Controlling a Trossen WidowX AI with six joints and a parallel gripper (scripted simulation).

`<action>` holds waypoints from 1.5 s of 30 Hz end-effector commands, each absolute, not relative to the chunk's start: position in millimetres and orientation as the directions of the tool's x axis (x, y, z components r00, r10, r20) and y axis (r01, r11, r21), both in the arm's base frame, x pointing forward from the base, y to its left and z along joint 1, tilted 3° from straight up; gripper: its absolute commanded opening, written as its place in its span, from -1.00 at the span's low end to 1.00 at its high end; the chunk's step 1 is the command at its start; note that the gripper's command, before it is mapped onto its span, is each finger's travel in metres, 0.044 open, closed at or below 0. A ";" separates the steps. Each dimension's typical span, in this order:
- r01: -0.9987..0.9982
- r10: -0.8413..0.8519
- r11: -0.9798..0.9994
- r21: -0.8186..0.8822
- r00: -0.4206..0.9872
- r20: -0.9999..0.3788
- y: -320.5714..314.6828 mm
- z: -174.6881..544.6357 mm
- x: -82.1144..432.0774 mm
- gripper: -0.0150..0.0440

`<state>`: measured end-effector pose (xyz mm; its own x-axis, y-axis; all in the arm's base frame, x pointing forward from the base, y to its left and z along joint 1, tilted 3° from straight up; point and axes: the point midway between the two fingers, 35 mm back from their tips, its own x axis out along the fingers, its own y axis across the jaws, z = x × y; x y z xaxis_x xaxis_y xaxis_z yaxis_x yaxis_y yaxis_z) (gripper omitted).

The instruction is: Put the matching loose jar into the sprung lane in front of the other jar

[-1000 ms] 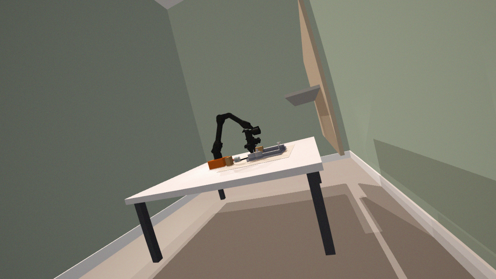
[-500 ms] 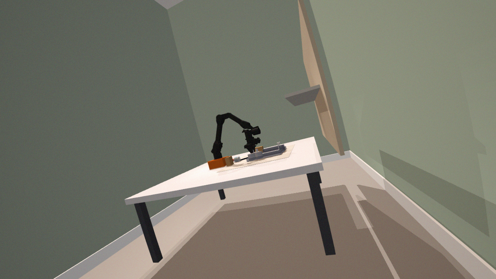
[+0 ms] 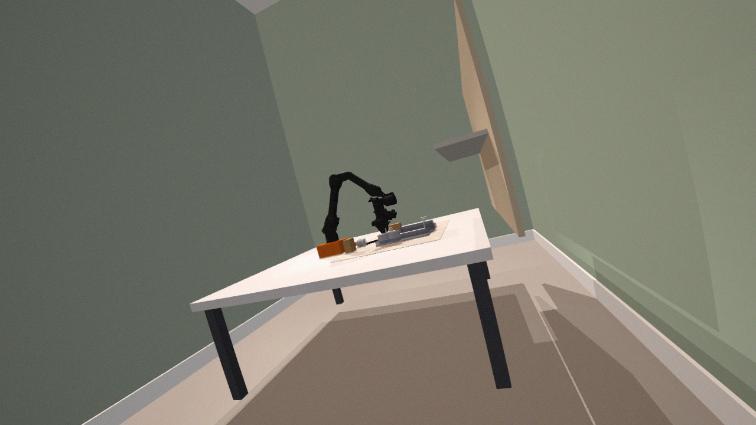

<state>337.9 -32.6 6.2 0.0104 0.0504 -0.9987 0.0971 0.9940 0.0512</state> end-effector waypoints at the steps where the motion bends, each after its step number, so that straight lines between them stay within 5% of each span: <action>1: 0.099 0.051 0.994 0.053 0.023 -0.998 -32.5 6.6 340.1 -0.49; 28: 0.099 0.051 0.994 0.053 0.023 -0.998 -32.3 6.1 333.9 -0.49; 39: 0.099 0.051 0.994 0.053 0.023 -0.998 -32.3 5.9 334.3 0.46; 45: 0.099 0.051 0.994 0.053 0.023 -0.998 -33.0 16.3 334.3 0.46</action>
